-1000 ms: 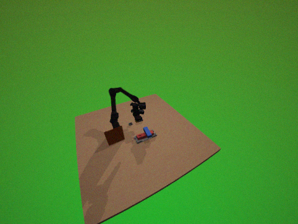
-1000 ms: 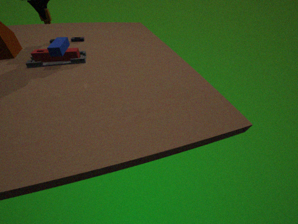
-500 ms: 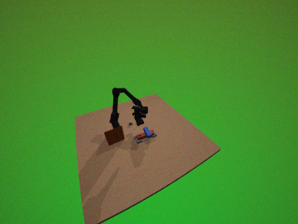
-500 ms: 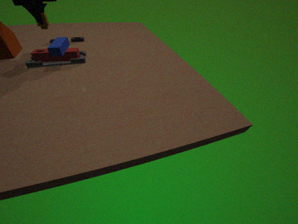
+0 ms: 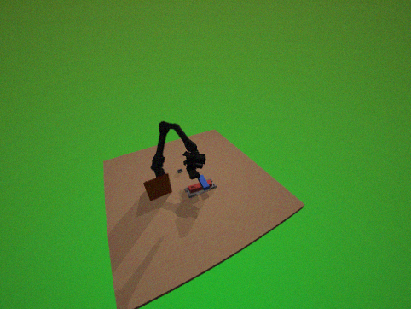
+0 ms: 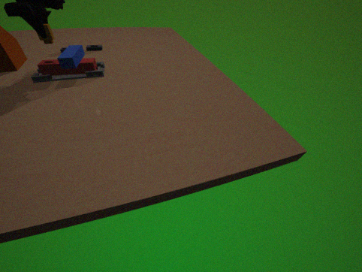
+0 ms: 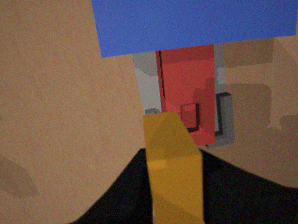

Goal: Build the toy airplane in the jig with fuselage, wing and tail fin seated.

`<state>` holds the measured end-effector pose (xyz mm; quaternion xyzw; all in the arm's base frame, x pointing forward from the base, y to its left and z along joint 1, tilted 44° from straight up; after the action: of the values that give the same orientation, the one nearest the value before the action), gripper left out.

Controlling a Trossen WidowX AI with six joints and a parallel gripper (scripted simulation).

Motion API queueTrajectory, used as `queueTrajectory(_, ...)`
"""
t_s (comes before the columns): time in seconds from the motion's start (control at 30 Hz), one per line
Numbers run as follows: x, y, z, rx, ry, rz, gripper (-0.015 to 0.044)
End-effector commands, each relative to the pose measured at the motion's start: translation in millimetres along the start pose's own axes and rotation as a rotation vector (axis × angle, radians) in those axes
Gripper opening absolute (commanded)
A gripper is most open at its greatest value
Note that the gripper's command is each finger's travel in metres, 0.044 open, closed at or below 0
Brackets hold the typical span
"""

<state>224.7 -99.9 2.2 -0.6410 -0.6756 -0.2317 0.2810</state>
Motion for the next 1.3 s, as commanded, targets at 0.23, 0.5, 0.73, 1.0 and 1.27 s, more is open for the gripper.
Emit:
queueTrajectory(0.23, -31.7, -12.9, 13.4, 0.001, 0.01, 0.002, 0.0)
queueTrajectory(0.5, -35.5, -14.7, 15.1, 0.001, 0.012, 0.003, 0.0065)
queueTrajectory(0.73, -35.4, -14.9, 15.4, 0.001, 0.012, 0.003, 0.0065)
queueTrajectory(1.0, -35.4, -14.9, 15.4, 0.001, 0.012, 0.003, 0.0065)
queueTrajectory(1.27, -36.4, -14.6, 21.1, 0.001, 0.012, 0.003, 0.0065)
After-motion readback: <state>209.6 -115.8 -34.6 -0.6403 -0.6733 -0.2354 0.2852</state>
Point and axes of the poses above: the point midway between the two fingers, 35 mm back from their tips, its own z axis out along the fingers, its own x axis across the jaws, y = z × x, the point moved 9 cm from there along -z, back along the fingers, and after that the axes turned 3 degrees about -z, right-handed, at the moved point
